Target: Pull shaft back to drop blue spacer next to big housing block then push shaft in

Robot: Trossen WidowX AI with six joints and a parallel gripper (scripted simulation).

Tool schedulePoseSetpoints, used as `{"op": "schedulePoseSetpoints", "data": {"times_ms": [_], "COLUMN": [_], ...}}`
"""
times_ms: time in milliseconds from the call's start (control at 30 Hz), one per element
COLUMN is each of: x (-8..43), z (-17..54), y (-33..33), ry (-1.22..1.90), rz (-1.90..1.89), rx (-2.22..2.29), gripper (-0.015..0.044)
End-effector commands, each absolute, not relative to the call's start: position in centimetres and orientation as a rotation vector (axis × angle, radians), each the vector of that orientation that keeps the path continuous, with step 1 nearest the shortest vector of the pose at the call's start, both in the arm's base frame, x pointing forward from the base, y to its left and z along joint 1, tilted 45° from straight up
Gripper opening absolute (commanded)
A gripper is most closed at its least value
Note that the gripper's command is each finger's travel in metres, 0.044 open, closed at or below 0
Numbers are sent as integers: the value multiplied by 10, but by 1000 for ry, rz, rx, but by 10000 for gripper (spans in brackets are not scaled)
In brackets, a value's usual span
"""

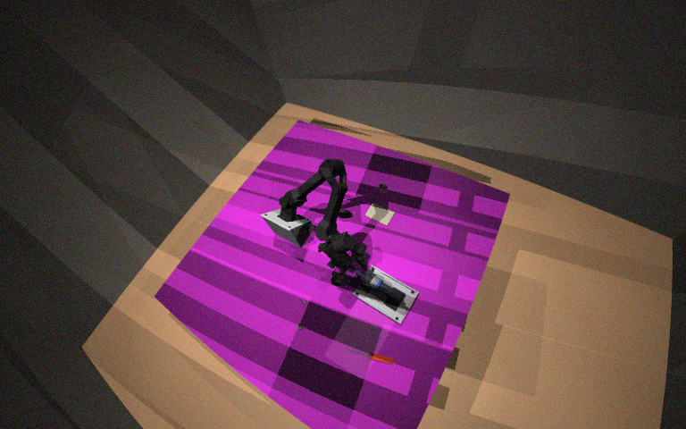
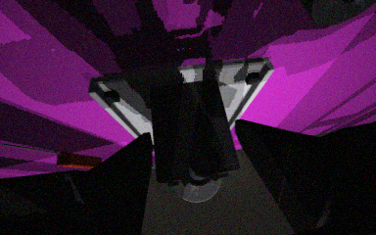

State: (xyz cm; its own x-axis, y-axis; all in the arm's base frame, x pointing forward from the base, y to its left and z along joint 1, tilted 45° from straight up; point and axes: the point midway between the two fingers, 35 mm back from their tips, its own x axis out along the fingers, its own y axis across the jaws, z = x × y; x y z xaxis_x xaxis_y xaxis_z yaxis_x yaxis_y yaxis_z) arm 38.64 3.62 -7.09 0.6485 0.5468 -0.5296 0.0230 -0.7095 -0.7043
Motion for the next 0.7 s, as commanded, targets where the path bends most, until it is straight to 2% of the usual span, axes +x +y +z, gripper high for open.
{"op": "schedulePoseSetpoints", "data": {"times_ms": [0,200,433,667], "x": [386,386,386,382], "z": [-71,-71,-71,-71], "y": [36,36,36,36], "ry": [-441,-441,-438,-436], "rz": [998,998,995,992], "rx": [-2188,-2188,-2190,-2192], "gripper": [204,46,0,0]}}
